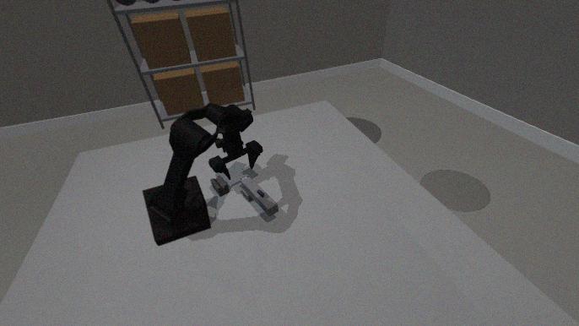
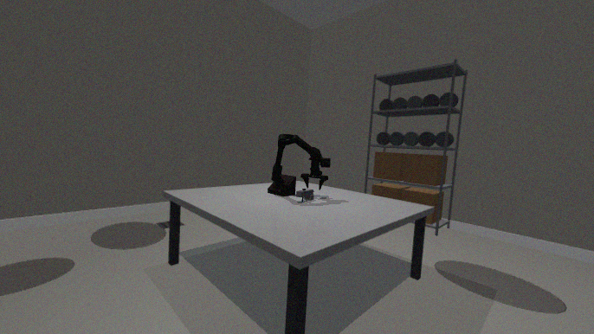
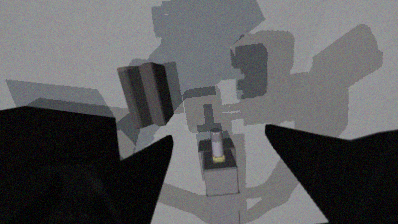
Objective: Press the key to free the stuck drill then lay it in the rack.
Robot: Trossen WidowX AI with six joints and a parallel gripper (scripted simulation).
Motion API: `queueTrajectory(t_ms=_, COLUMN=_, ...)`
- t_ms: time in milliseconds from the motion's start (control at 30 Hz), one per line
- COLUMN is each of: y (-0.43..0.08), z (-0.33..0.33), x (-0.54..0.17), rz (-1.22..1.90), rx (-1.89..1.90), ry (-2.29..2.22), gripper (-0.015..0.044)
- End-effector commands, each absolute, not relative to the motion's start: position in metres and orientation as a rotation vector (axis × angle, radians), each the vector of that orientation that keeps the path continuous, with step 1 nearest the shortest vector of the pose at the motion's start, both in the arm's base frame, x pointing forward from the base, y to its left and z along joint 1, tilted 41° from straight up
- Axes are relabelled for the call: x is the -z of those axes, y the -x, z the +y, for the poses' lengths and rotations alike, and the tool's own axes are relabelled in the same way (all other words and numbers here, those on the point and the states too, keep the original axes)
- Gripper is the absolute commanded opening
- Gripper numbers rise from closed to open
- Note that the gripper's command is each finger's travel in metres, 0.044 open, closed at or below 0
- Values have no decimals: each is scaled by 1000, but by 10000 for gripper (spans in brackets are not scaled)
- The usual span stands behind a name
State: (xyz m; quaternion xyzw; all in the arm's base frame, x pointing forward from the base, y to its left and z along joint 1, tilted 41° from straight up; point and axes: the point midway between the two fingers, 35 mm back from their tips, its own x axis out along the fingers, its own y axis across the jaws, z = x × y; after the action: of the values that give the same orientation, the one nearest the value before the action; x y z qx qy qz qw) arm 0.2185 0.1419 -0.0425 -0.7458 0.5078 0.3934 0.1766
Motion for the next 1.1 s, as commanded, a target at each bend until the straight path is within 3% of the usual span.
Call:
queueTrajectory(t_ms=0, y=-218, z=140, x=44, rz=1439, rx=-1122, ry=2111, gripper=440)
queueTrajectory(t_ms=1067, y=-232, z=101, x=73, rz=1441, rx=-1119, ry=2114, gripper=440)
